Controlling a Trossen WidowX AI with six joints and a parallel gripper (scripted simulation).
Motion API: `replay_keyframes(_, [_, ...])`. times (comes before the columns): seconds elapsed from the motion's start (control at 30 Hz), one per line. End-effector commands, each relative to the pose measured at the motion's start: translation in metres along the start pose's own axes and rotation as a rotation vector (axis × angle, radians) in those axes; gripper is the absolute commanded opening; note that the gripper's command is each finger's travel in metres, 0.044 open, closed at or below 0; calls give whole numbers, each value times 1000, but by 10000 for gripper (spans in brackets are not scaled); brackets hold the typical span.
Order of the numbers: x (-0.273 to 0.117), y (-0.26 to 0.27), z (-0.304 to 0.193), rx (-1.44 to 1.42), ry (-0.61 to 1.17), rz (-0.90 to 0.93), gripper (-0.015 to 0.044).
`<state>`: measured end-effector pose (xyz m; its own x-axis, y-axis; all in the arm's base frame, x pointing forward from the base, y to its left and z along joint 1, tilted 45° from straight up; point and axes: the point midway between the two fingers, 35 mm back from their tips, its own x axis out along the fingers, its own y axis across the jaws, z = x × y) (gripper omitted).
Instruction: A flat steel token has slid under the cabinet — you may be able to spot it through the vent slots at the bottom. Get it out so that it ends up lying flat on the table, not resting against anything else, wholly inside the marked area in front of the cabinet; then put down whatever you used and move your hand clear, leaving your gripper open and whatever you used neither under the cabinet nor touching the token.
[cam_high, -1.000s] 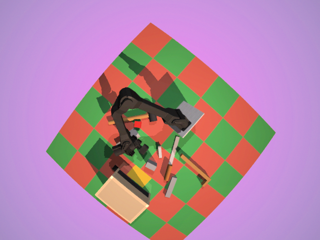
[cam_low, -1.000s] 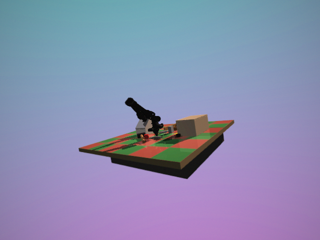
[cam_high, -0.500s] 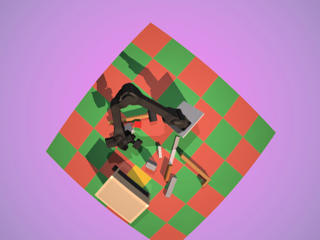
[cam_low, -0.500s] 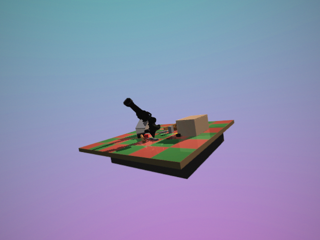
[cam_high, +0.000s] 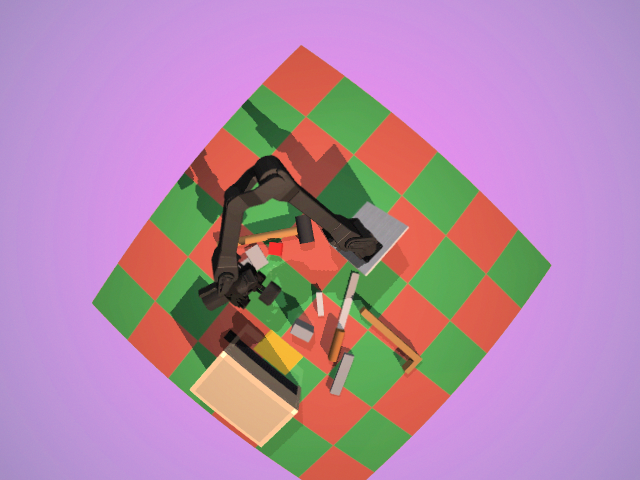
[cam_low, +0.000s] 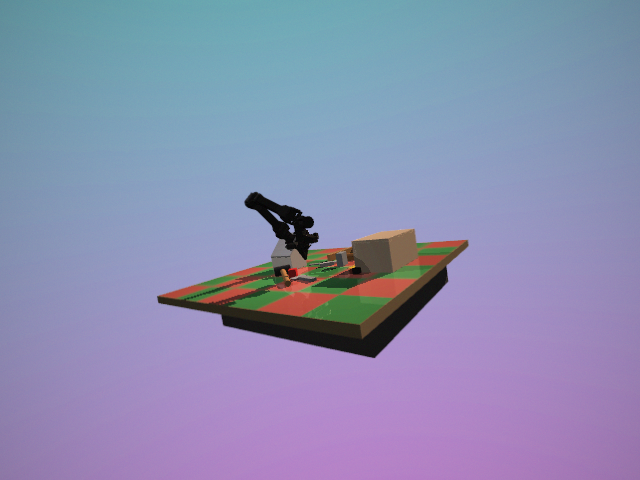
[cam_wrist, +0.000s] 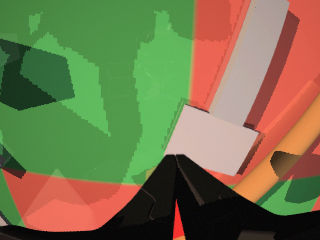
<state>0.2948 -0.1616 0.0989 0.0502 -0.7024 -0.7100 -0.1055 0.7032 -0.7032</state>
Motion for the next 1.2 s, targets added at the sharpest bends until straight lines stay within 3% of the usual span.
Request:
replay_keyframes(0.0, [0,0,0,0,0,0,0])
replay_keyframes(0.37, [-1,-1,0,5,0,-2,0])
replay_keyframes(0.7, [-7,79,54,-95,-20,56,263])
replay_keyframes(1.17, [-18,238,81,-262,-16,77,270])
